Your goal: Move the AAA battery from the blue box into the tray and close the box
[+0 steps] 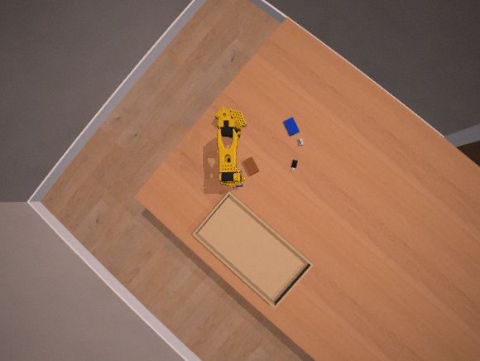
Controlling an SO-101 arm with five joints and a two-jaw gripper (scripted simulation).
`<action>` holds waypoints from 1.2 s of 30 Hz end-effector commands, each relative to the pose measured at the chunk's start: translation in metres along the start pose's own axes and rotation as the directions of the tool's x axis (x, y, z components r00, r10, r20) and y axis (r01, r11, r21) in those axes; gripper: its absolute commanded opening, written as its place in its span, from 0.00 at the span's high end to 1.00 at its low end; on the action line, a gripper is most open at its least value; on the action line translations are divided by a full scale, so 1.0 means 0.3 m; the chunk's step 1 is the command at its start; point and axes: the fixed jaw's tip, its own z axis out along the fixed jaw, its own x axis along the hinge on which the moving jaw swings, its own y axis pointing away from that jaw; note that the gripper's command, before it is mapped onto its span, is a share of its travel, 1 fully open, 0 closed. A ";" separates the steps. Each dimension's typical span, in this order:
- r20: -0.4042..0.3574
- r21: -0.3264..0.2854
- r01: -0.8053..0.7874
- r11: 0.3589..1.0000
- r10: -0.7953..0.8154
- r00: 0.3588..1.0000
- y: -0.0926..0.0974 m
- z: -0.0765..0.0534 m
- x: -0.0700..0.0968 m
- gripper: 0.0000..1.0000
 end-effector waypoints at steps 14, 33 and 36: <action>-0.052 -0.002 0.000 1.000 0.000 0.999 0.008 -0.025 0.023 0.80; -0.141 -0.008 -0.001 1.000 0.000 0.990 0.011 -0.030 0.070 0.80; -0.167 -0.010 -0.001 1.000 -0.001 0.986 0.012 -0.032 0.084 0.80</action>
